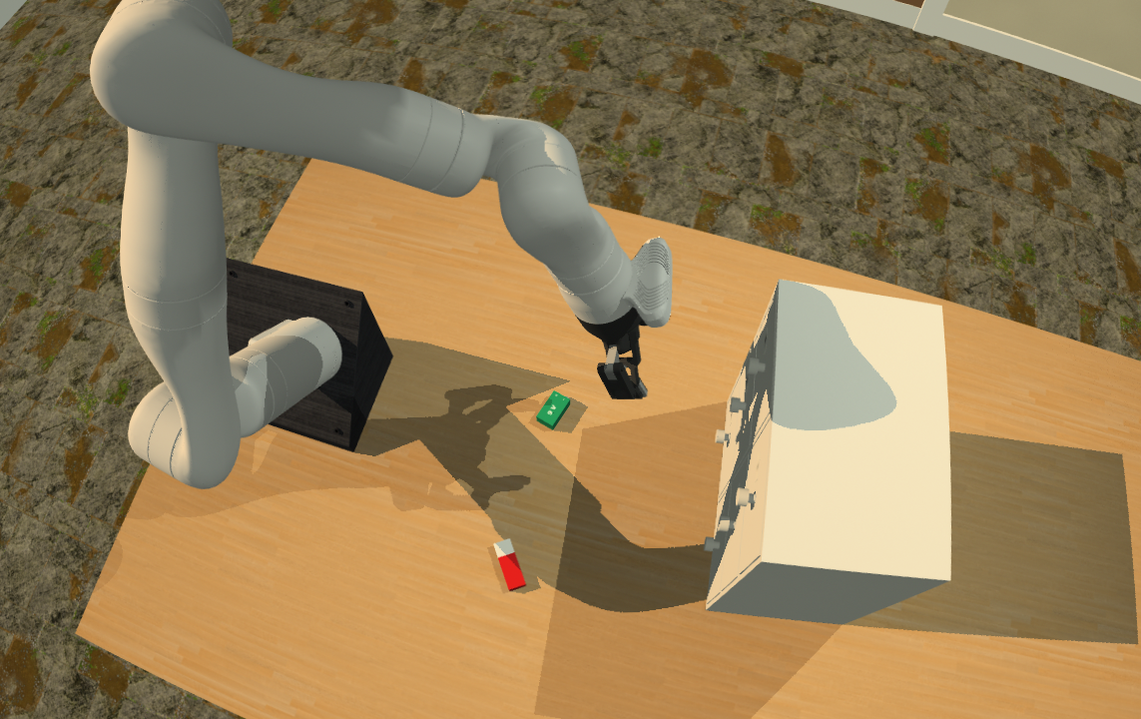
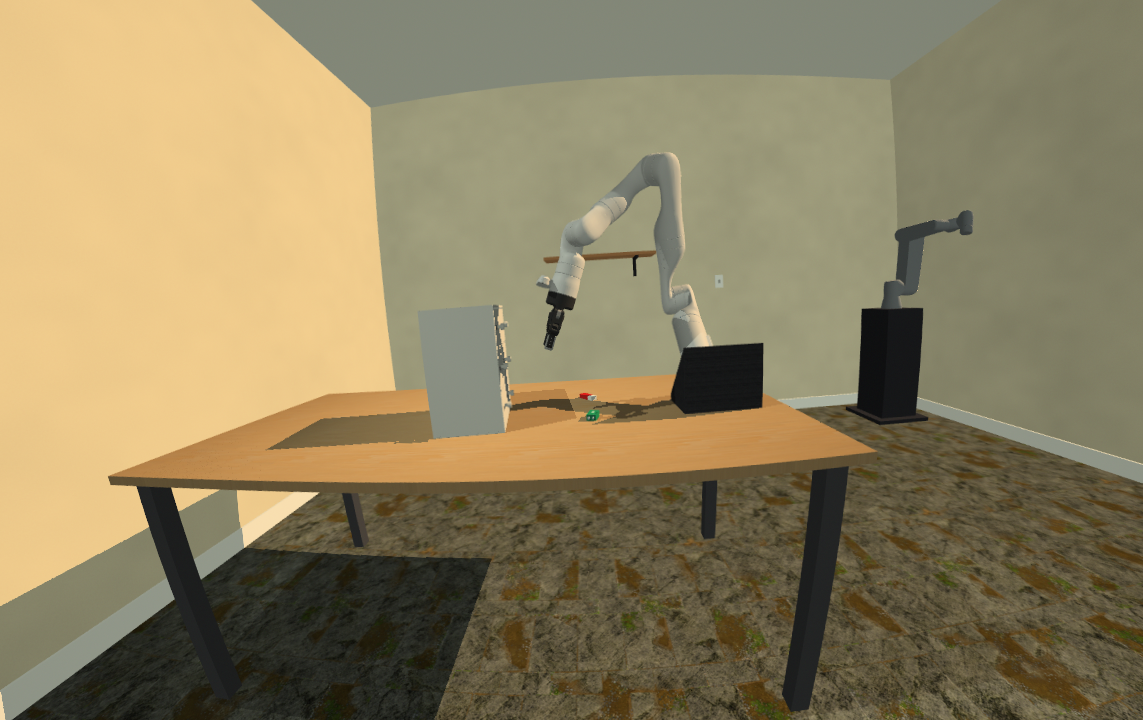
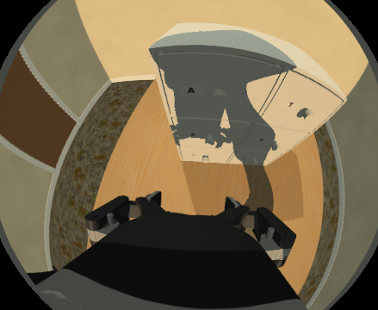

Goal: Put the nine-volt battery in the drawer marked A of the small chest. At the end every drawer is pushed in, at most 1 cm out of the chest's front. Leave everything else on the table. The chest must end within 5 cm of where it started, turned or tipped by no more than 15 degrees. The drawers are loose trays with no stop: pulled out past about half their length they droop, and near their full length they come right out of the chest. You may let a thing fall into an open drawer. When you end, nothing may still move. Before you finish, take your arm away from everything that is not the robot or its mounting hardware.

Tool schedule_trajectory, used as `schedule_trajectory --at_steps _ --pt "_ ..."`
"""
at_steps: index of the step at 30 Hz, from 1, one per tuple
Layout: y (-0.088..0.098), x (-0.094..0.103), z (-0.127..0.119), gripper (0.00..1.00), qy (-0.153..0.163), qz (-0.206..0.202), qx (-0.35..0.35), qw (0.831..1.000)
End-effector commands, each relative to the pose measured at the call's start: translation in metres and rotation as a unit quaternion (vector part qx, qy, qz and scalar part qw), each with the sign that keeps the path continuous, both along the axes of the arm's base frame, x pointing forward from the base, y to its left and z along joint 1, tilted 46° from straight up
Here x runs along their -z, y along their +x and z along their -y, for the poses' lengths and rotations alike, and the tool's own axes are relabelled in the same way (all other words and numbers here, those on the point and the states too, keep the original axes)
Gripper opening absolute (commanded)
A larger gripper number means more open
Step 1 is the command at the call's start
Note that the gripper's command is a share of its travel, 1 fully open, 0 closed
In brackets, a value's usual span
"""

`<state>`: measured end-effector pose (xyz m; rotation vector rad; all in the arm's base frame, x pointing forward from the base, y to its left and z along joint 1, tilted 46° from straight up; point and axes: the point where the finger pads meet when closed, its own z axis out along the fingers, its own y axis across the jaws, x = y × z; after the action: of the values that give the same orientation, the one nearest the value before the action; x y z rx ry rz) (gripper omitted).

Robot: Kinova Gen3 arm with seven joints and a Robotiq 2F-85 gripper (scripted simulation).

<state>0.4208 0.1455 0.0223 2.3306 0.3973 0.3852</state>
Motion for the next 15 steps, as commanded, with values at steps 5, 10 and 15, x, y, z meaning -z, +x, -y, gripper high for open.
schedule_trajectory --at_steps 5,10,15 --pt "-0.0006 0.0026 0.0024 1.00 0.000 0.012 -0.015 1.000" --pt "0.0025 0.0055 0.0045 1.00 0.004 0.027 -0.031 0.999" --pt "0.0056 0.0084 0.0067 1.00 0.008 0.043 -0.047 0.998"
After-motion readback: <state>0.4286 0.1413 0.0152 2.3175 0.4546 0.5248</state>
